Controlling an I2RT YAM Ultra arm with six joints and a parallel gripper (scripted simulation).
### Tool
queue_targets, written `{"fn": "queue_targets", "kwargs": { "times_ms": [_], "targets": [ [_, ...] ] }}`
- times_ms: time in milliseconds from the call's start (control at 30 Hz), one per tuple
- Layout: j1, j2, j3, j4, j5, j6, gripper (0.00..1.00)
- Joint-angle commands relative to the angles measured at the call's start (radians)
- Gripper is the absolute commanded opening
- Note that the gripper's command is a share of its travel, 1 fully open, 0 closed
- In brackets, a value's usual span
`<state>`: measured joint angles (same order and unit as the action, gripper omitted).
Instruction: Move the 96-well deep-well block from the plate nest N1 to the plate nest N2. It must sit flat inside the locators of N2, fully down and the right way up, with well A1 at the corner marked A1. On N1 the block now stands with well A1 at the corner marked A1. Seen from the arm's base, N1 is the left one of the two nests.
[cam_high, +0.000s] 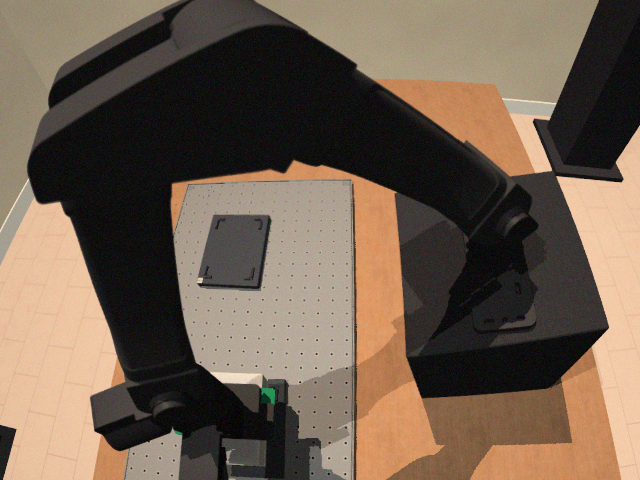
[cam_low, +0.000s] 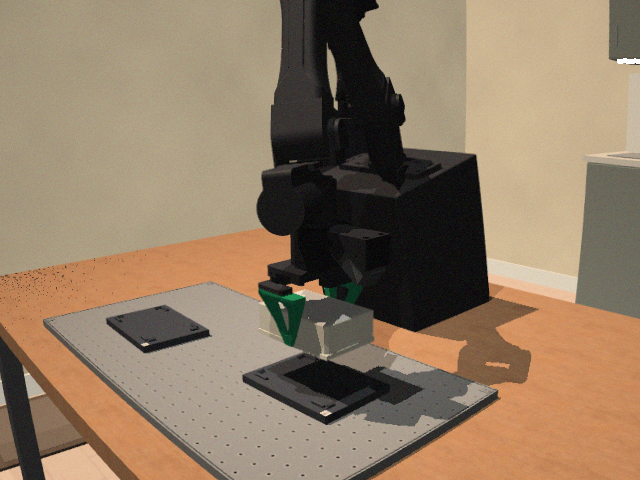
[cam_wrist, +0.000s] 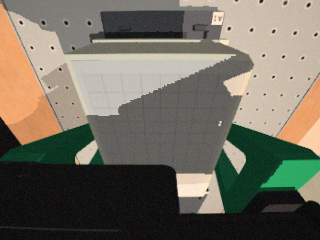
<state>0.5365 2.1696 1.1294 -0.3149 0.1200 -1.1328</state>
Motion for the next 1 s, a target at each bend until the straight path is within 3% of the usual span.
{"fn": "queue_targets", "kwargs": {
  "times_ms": [0,400,967],
  "targets": [
    [0.005,-0.041,0.001,-0.026,-0.002,0.002,0.0],
    [0.01,-0.09,-0.003,-0.072,-0.001,0.007,0.0],
    [0.01,-0.09,-0.003,-0.072,-0.001,0.007,0.0]
  ]
}}
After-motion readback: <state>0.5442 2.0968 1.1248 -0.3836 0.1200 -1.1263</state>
